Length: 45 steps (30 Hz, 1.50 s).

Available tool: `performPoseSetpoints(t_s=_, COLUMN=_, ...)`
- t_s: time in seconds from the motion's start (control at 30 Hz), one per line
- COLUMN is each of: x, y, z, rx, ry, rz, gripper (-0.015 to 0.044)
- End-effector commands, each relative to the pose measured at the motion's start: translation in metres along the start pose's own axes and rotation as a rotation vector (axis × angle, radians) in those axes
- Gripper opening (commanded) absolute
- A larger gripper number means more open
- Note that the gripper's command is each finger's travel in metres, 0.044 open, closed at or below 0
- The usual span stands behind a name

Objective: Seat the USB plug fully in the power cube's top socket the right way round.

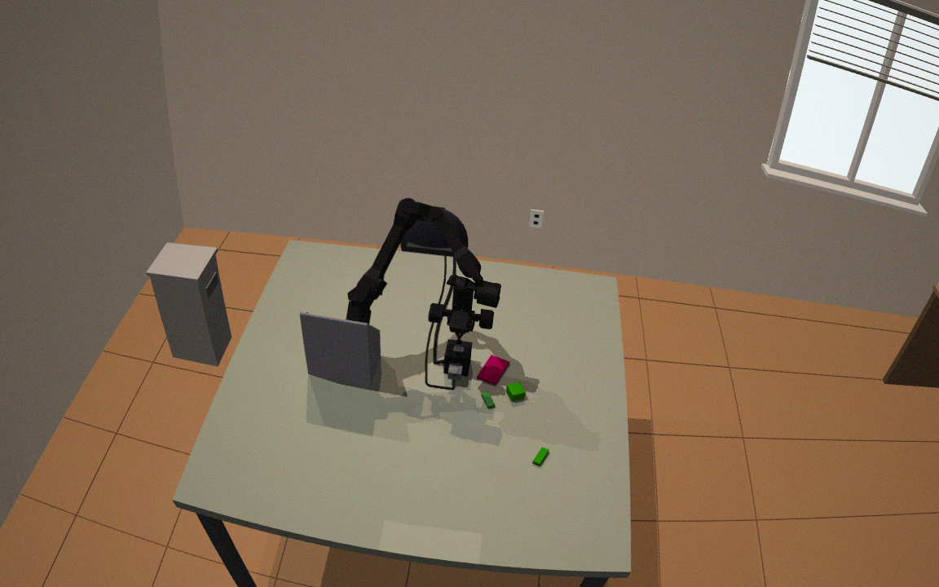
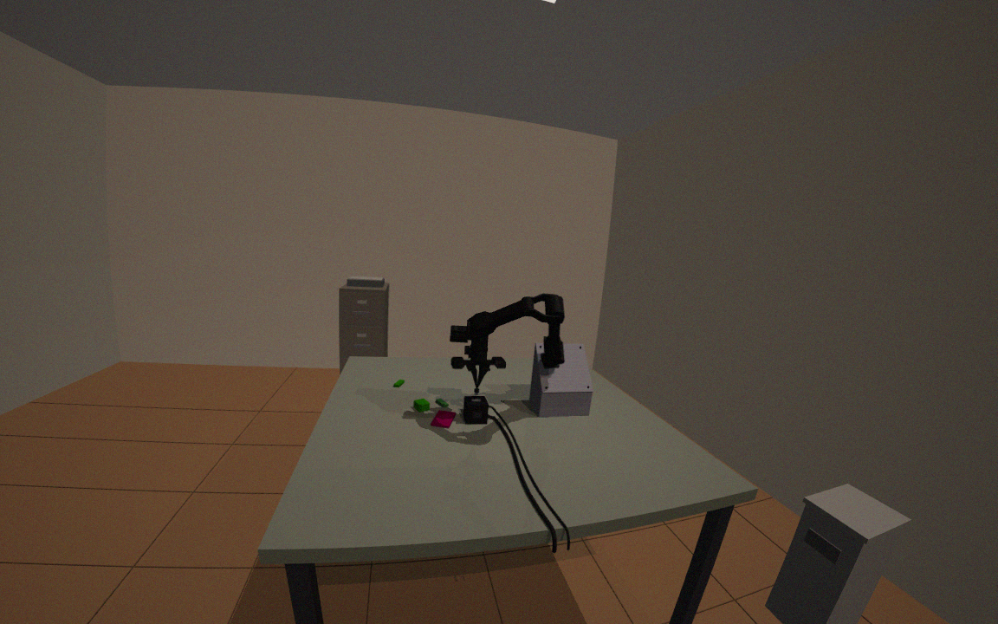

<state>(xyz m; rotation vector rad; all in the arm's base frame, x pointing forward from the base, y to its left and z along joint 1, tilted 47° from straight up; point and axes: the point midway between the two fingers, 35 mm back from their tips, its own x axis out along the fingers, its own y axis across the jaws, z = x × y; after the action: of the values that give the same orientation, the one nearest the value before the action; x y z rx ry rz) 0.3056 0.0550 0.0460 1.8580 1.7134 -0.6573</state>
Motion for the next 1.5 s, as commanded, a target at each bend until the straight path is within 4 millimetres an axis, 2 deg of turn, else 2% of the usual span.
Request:
performPoseSetpoints(t_s=0.0, x=0.0006, y=0.0002, z=-0.0003, rx=0.004, ry=0.006, rz=0.001, gripper=0.0)
performPoseSetpoints(t_s=1.47, x=0.0059, y=0.0002, z=-0.0024, rx=0.014, ry=0.038, rz=0.003, gripper=0.0)
